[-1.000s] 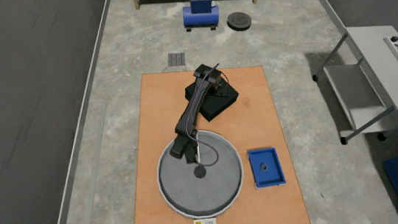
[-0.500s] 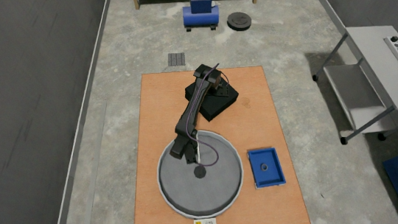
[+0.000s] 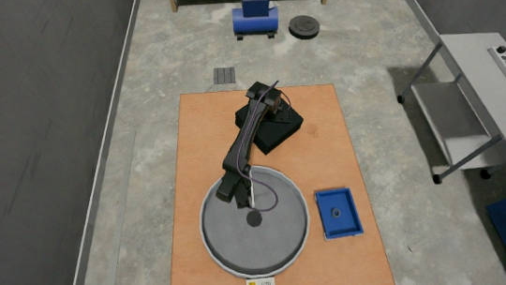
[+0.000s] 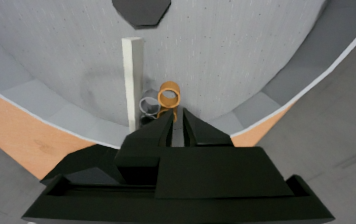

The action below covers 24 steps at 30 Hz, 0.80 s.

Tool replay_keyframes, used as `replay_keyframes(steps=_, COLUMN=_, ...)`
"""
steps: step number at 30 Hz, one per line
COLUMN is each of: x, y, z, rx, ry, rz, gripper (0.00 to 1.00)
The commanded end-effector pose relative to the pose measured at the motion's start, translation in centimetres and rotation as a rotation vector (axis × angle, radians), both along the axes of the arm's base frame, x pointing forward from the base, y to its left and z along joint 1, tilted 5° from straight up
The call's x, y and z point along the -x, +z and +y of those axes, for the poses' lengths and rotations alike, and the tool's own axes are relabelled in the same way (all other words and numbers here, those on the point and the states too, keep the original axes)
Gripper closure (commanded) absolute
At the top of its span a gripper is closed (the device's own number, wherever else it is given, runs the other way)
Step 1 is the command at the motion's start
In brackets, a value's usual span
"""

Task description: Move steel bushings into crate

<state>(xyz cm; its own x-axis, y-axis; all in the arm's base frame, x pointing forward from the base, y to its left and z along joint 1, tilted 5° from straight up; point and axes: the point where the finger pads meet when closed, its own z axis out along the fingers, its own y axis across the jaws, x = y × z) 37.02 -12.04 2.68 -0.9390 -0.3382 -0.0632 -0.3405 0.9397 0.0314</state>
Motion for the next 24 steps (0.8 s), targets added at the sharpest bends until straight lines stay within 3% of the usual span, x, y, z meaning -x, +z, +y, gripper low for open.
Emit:
replay_keyframes(steps=1, x=-1.6, y=1.3, z=0.4, rx=0.001, ry=0.006, rz=-0.059, gripper=0.87)
replay_keyframes(steps=5, x=-1.6, y=0.2, z=0.5, rx=-0.007, ry=0.005, rz=-0.039, gripper=0.87)
replay_keyframes(steps=24, x=-1.4, y=0.1, z=0.3, rx=-0.008, ry=0.000, rz=-0.033, gripper=0.87)
